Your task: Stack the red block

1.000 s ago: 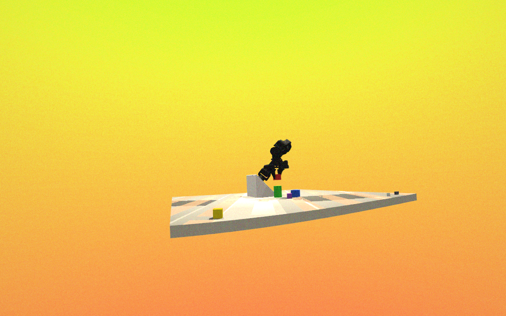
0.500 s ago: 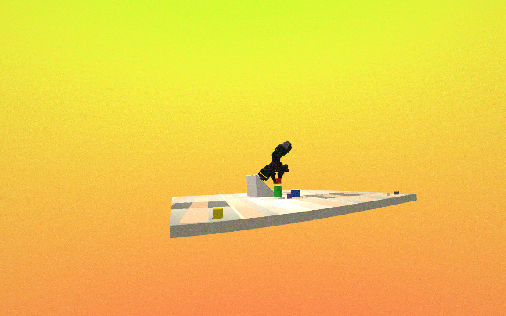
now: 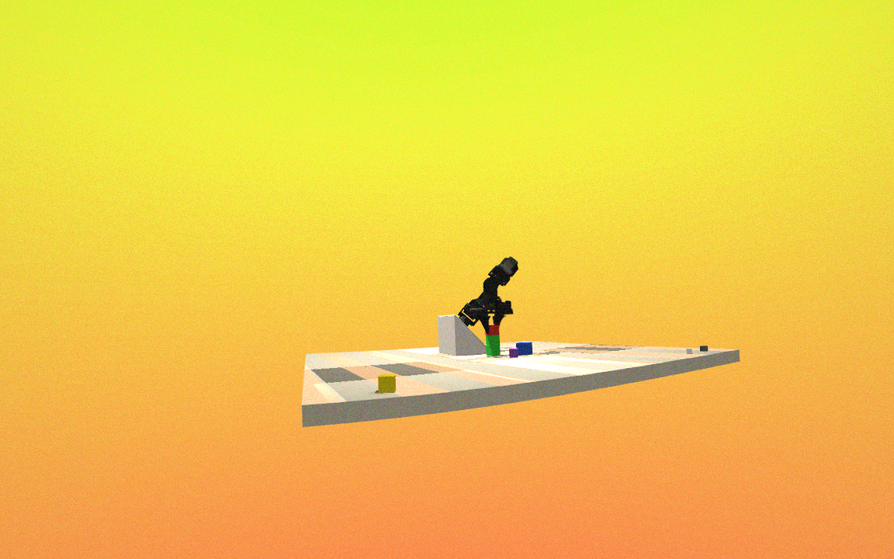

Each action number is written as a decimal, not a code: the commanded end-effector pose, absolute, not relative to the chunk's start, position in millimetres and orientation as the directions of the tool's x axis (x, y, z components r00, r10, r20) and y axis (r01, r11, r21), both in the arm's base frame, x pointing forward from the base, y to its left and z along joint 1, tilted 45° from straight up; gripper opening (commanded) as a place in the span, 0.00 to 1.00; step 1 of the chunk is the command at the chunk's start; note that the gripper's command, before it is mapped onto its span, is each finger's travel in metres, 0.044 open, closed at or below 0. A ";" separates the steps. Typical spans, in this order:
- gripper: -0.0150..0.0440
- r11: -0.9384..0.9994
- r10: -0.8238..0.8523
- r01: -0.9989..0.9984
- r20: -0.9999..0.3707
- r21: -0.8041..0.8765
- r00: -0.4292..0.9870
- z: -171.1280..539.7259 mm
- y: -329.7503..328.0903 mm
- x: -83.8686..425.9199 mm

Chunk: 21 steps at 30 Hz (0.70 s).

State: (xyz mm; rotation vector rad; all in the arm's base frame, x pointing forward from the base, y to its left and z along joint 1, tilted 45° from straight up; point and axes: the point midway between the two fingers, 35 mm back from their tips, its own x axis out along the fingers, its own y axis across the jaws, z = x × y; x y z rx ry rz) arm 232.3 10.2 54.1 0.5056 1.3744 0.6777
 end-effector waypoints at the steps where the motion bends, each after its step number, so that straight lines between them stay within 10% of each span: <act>1: 0.25 0.711 0.701 -0.138 -0.710 0.690 0.063 54.5 11.0 232.6; 12: 0.25 0.711 0.701 -0.138 -0.710 0.690 0.063 54.9 10.6 232.6; 21: 0.65 0.713 0.698 -0.141 -0.714 0.686 0.059 53.9 10.5 232.2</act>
